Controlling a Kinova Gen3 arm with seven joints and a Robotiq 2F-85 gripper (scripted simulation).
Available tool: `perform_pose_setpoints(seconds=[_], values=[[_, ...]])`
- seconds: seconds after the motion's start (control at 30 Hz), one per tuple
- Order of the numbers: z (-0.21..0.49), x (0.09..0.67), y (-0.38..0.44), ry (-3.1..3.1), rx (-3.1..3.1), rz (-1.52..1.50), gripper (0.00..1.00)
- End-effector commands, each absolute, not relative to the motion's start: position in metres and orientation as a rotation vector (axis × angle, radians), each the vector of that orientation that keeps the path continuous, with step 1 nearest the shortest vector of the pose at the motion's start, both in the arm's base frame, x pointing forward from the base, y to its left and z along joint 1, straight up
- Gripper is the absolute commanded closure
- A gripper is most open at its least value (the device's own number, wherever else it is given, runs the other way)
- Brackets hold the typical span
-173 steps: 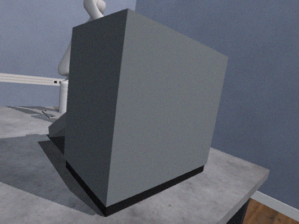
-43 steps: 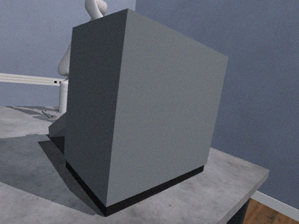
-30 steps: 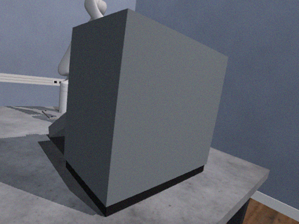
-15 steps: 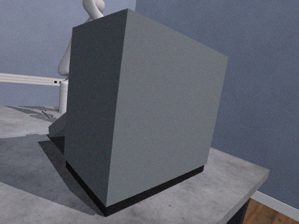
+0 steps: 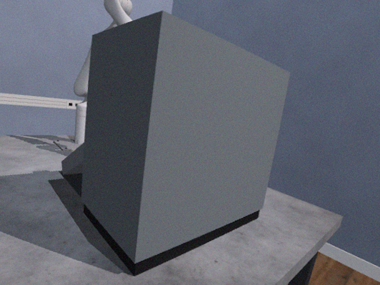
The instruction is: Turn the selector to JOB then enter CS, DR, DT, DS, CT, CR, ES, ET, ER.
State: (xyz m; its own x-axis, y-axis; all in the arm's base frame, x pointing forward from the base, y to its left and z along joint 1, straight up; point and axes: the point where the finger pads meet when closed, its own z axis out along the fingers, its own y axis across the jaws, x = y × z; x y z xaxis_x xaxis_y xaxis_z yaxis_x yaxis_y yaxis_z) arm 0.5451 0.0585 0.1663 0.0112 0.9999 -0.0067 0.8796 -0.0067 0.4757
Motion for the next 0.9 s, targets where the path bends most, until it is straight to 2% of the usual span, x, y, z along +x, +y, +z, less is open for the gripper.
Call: perform_pose_setpoints(seconds=[0.0,0.4,0.87], values=[[0.167,0.546,0.055,1.93,1.948,0.484,0.9],[0.168,0.545,-0.008,1.93,1.948,0.484,0.9],[0.161,0.548,-0.009,1.93,1.948,0.484,0.9]])
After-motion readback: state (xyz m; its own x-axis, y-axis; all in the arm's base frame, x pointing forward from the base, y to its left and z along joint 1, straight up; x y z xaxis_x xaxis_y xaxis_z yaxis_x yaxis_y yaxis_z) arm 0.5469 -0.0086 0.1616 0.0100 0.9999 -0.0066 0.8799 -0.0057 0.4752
